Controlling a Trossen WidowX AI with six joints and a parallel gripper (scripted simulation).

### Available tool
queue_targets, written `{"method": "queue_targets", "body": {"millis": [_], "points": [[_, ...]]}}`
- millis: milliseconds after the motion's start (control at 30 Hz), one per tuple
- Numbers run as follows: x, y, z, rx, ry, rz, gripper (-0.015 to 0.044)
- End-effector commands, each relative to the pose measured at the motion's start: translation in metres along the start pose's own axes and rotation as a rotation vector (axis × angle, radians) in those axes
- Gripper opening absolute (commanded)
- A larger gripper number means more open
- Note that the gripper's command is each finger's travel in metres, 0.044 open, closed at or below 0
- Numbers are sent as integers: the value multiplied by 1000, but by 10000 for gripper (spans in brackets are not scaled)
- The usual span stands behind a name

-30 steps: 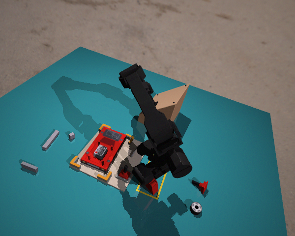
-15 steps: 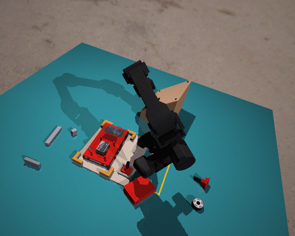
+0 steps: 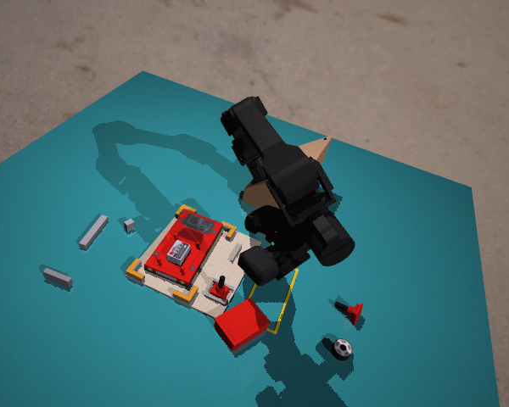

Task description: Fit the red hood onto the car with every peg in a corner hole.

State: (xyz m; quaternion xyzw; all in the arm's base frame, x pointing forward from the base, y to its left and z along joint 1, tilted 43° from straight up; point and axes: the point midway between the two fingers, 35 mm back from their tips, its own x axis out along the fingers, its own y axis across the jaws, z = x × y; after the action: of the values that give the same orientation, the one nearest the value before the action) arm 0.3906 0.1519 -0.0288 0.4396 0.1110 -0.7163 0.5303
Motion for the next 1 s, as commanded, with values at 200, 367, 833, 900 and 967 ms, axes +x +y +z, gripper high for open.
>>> {"method": "queue_targets", "body": {"millis": [200,367,833,900,967], "points": [[0,-1,-1,-3,1,1,0],[1,0,-1,-13,1,1,26],[40,26,6,-831,-7,-15,394],[46,29,8,-954,-7,-19,440],[52,33,9,-1077,-7,-22,440]]}}
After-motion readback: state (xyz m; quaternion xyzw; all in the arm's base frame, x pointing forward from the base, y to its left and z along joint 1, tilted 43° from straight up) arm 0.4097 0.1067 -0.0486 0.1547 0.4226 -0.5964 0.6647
